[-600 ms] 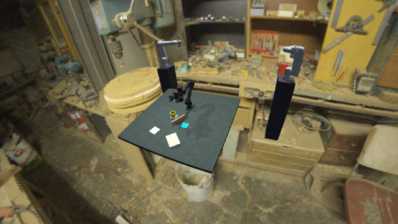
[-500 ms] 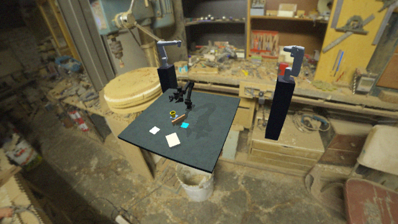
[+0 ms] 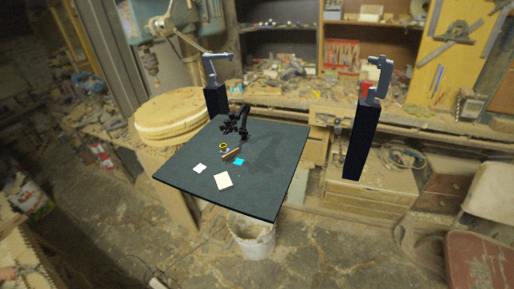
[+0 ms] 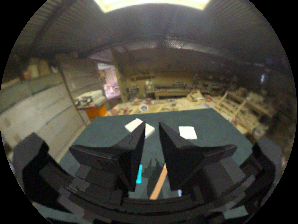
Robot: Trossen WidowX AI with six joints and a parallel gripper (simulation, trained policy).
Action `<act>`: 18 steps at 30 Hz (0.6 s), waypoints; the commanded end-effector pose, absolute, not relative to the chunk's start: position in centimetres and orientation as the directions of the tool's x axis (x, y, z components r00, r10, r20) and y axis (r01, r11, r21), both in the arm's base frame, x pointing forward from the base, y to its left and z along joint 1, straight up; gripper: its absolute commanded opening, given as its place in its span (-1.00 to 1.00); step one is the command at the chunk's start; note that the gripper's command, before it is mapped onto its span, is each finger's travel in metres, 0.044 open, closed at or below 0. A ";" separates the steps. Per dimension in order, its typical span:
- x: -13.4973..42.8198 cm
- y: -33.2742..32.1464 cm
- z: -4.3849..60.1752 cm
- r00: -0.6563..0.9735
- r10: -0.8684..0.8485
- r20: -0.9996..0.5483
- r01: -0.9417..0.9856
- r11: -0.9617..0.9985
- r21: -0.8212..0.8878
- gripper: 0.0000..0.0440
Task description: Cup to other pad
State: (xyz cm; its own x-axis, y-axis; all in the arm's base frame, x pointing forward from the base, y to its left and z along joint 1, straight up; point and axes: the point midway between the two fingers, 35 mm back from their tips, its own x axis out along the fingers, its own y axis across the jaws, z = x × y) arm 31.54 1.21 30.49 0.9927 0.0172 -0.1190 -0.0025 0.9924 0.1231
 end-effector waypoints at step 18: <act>32.0 3.2 28.6 0.902 0.077 -0.425 0.043 0.963 0.266 -0.50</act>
State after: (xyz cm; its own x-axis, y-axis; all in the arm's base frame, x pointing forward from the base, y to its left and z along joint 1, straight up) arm 31.83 2.89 28.88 0.9227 0.0657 -0.3798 0.0331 0.9682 0.2479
